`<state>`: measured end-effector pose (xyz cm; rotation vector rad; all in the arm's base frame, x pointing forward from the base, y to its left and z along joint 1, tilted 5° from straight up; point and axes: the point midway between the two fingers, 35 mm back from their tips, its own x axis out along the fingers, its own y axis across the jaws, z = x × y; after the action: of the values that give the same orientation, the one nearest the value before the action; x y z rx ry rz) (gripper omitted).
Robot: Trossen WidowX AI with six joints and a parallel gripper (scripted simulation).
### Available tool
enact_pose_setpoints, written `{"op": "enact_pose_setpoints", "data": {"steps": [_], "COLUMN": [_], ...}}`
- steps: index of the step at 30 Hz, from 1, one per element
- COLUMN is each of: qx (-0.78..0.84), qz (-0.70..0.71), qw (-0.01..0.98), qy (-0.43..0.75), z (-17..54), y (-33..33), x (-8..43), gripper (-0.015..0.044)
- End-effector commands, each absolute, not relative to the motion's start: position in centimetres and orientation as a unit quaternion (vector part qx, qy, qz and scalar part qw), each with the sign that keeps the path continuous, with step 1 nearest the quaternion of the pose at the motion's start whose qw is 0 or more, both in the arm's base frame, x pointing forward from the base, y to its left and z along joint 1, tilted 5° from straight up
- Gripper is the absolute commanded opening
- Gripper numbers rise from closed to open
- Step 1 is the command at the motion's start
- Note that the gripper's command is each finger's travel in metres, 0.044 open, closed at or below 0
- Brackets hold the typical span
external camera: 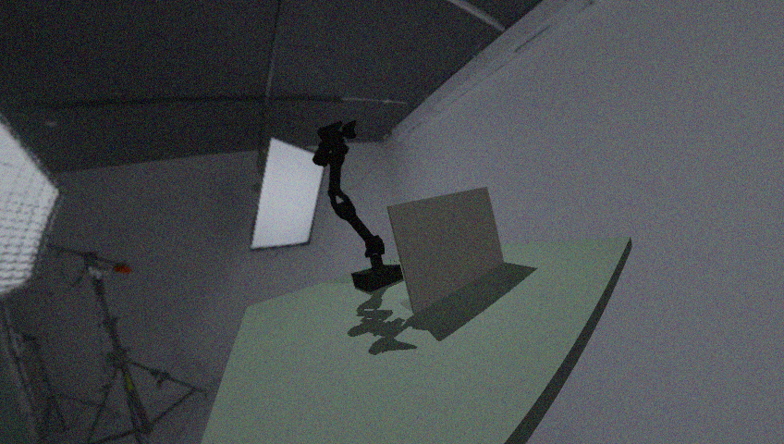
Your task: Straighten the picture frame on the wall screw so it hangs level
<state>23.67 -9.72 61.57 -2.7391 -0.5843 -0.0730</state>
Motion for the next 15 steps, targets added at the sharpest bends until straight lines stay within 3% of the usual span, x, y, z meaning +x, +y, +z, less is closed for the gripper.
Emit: {"op": "enact_pose_setpoints", "data": {"steps": [1, 6, 15], "qx": [-0.964, -0.981, -0.980], "qz": [-0.028, -0.082, -0.173], "qw": [0.166, 0.092, -0.077], "qy": [-0.204, -0.152, -0.057], "z": [61.6, 62.7, 62.7], "y": [-9.7, -9.0, -4.7], "x": [23.6, 20.7, 15.8], "gripper": [0.0374, 0.0260, 0.0260]}}
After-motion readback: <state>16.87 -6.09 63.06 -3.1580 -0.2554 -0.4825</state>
